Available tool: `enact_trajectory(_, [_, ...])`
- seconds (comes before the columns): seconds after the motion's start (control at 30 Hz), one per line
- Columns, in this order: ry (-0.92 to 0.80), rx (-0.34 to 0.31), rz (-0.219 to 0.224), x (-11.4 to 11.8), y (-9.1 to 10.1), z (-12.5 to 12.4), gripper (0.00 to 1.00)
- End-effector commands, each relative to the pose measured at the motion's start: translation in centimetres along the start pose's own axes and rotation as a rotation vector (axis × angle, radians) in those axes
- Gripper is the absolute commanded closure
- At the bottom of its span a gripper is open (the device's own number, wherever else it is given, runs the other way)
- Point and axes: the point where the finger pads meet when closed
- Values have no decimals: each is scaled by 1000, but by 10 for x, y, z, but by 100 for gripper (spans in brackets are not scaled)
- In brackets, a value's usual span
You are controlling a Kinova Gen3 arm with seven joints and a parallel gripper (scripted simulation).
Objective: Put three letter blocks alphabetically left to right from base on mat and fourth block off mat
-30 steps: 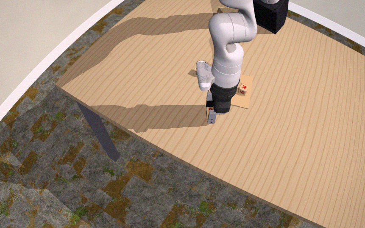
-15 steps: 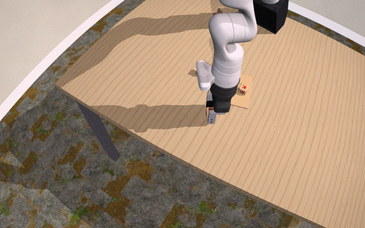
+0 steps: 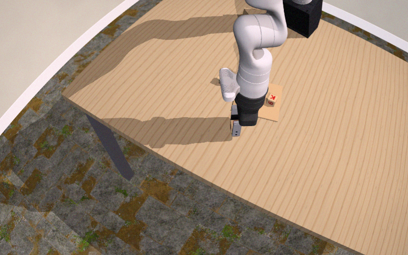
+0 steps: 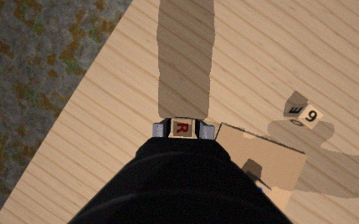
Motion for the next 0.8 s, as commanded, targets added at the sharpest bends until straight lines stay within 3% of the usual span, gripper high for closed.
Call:
enact_trajectory(0.0, [-6, 1, -6, -2, -1, 0, 21])
enact_trajectory(0.2, [-6, 1, -6, -2, -1, 0, 21])
enact_trajectory(0.23, [-6, 1, -6, -2, -1, 0, 51])
enact_trajectory(0.77, [-6, 1, -6, -2, -1, 0, 51])
Point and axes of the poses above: the point where the finger pads meet when closed, its own y axis back along the fingers, its own x axis across the jaws, z = x × y
